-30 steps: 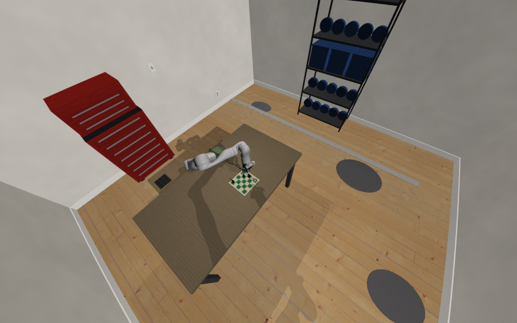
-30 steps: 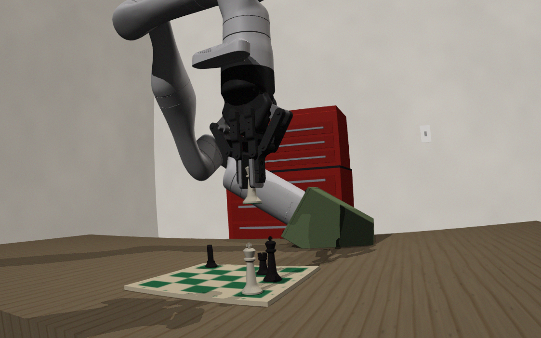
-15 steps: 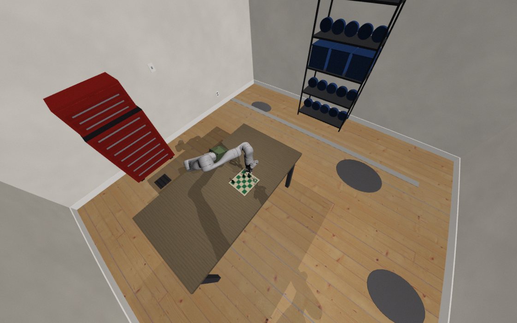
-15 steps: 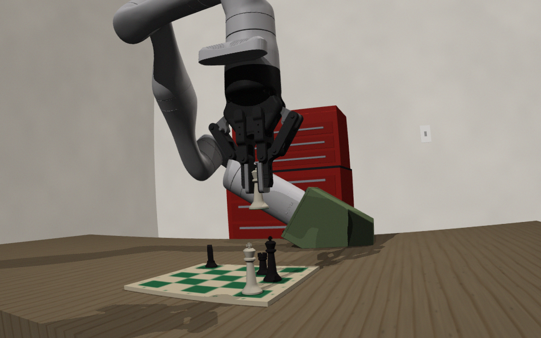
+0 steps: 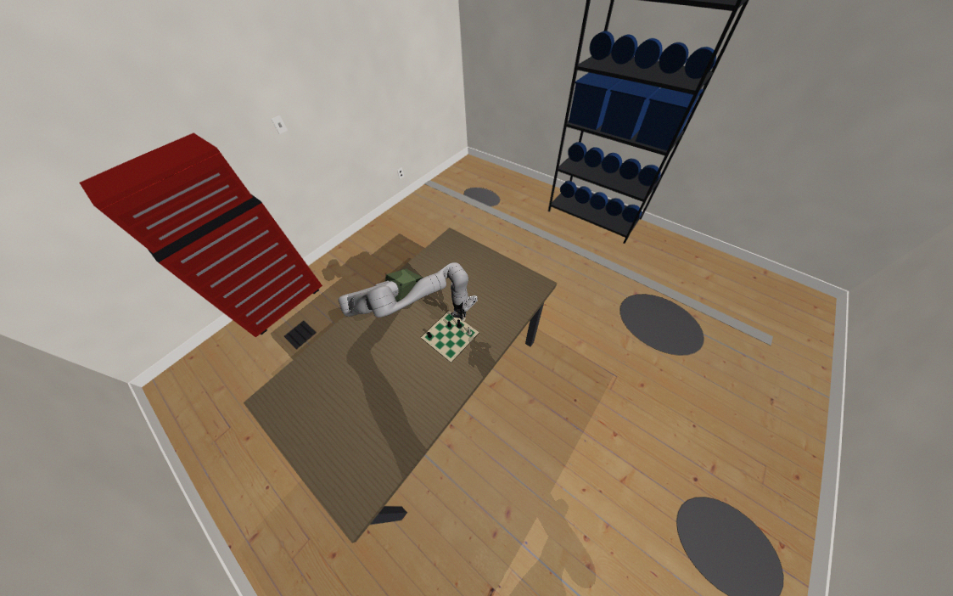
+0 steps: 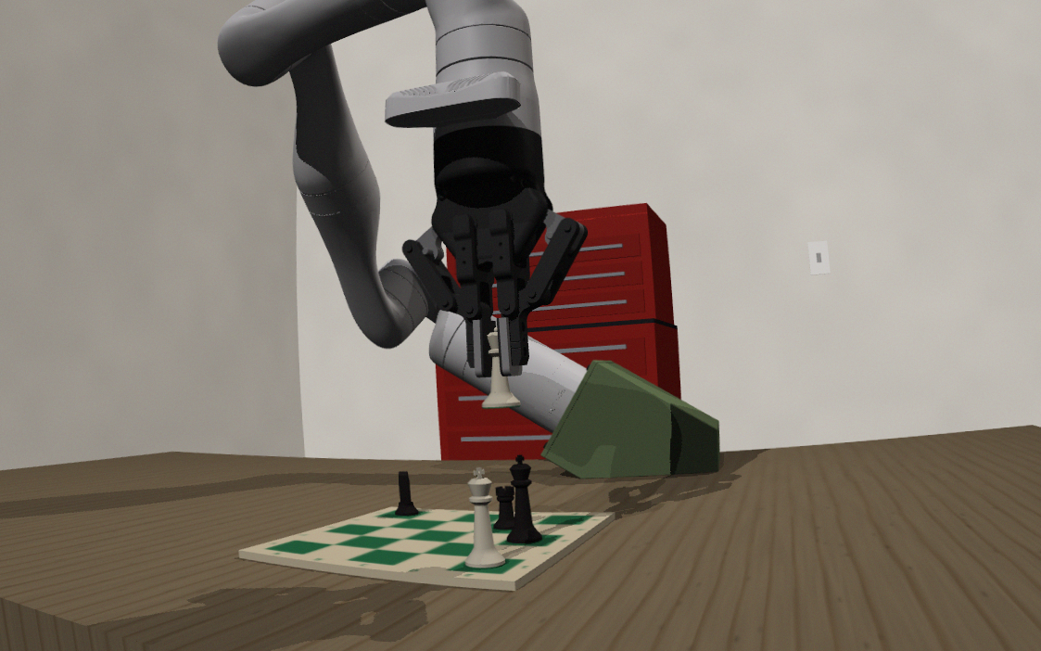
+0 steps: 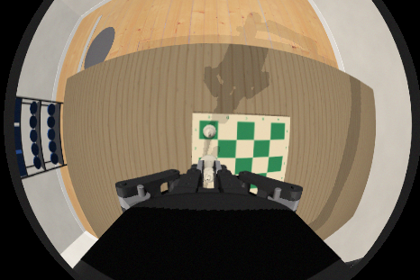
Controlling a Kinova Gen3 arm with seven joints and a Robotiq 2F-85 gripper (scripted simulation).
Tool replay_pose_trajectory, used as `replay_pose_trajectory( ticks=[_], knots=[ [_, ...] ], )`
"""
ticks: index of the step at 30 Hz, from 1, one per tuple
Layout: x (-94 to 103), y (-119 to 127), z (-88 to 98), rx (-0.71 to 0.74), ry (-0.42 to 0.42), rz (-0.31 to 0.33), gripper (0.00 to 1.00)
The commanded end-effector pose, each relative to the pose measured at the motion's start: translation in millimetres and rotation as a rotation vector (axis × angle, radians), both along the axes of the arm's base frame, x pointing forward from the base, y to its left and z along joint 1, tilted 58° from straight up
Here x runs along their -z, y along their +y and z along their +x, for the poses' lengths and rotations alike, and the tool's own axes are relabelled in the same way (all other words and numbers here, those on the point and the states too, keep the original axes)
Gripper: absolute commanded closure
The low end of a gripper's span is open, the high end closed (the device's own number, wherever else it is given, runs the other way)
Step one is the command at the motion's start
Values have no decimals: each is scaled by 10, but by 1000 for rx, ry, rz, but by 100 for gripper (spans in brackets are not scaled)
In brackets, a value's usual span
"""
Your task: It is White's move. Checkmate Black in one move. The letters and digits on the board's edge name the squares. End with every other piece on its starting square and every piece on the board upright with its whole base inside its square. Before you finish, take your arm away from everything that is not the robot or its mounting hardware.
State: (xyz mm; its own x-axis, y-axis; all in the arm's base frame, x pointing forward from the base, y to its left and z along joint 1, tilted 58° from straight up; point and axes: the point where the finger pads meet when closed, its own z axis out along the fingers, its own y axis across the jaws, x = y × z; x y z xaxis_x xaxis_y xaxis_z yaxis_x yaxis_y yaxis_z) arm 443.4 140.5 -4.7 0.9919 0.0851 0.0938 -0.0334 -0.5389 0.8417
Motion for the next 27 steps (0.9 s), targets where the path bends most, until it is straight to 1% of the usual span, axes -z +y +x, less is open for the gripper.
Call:
replay_pose_trajectory(
  ticks=[1, 15, 20, 27],
  knots=[
    [-3, 10, 0, -1, -1, 1, 100],
    [23, -29, 7, -2, 0, 1, 100],
    [99, -147, 27, -2, 0, 1, 100],
    [272, -414, 72, -2, 0, 1, 100]
  ],
)
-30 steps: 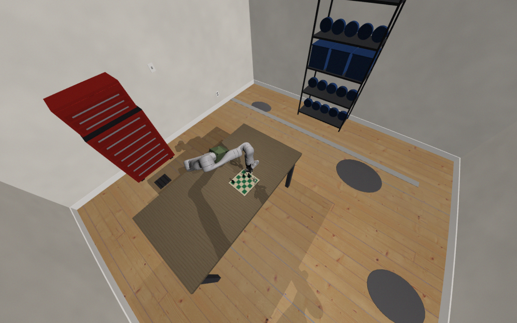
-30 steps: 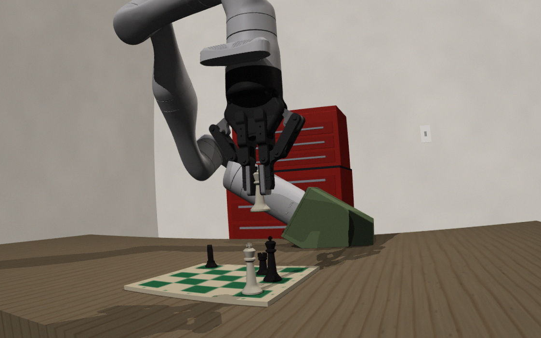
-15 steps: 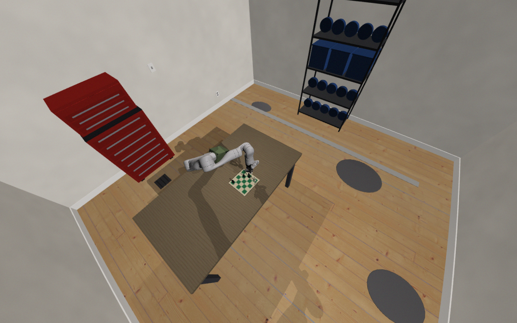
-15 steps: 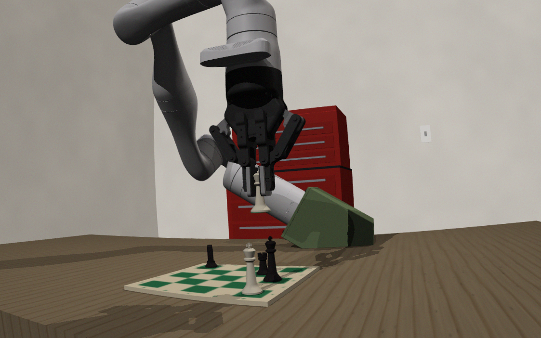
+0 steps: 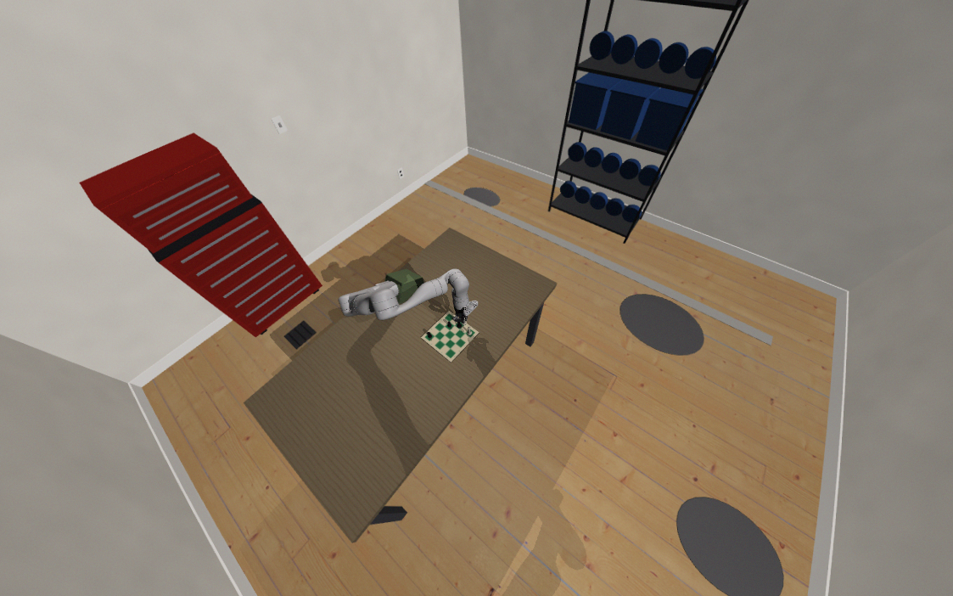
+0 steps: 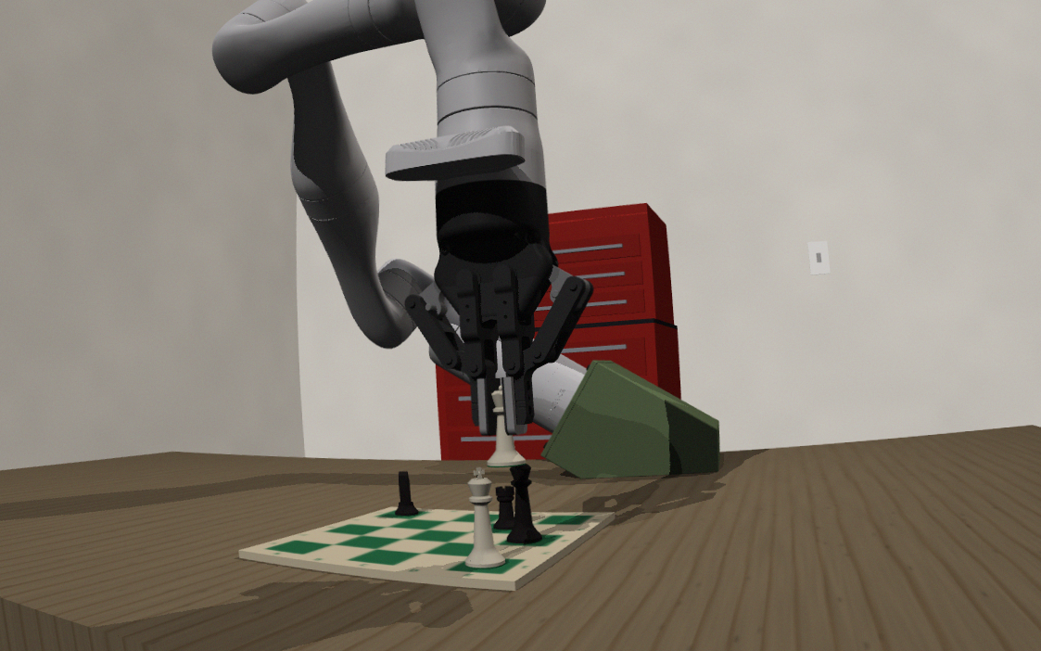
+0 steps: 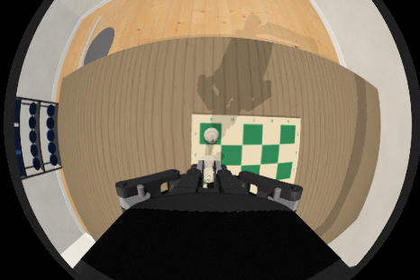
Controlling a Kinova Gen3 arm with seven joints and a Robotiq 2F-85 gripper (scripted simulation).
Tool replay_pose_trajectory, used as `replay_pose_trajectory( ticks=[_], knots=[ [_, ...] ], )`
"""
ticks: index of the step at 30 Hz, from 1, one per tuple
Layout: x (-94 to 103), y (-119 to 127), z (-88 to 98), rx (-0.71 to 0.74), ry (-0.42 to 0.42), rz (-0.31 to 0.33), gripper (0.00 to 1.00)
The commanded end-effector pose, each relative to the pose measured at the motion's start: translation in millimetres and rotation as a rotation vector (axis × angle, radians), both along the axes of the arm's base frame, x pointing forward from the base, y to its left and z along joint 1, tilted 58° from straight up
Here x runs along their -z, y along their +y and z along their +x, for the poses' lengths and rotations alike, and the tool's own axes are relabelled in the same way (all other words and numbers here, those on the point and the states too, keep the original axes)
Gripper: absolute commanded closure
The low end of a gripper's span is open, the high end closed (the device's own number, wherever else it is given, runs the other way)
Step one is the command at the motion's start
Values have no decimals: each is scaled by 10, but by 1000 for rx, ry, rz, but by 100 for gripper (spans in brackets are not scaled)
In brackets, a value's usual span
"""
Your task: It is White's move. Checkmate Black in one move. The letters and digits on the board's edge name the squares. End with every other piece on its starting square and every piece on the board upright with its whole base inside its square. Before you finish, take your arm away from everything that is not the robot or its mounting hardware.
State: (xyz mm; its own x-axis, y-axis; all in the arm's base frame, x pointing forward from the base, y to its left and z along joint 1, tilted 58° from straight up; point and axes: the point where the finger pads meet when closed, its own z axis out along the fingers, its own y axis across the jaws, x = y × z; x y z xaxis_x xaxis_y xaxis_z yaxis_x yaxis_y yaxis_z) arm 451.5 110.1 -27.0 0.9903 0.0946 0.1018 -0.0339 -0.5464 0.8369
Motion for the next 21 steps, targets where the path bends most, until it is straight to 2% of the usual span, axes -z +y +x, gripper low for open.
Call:
replay_pose_trajectory(
  ticks=[1, 3, 12, 21],
  knots=[
    [76, -151, -2, 8, 7, -7, 100],
    [76, -151, -2, 8, 7, -7, 100],
    [258, -432, 46, 8, 7, -7, 100],
    [287, -478, 54, 8, 7, -7, 100]
  ],
)
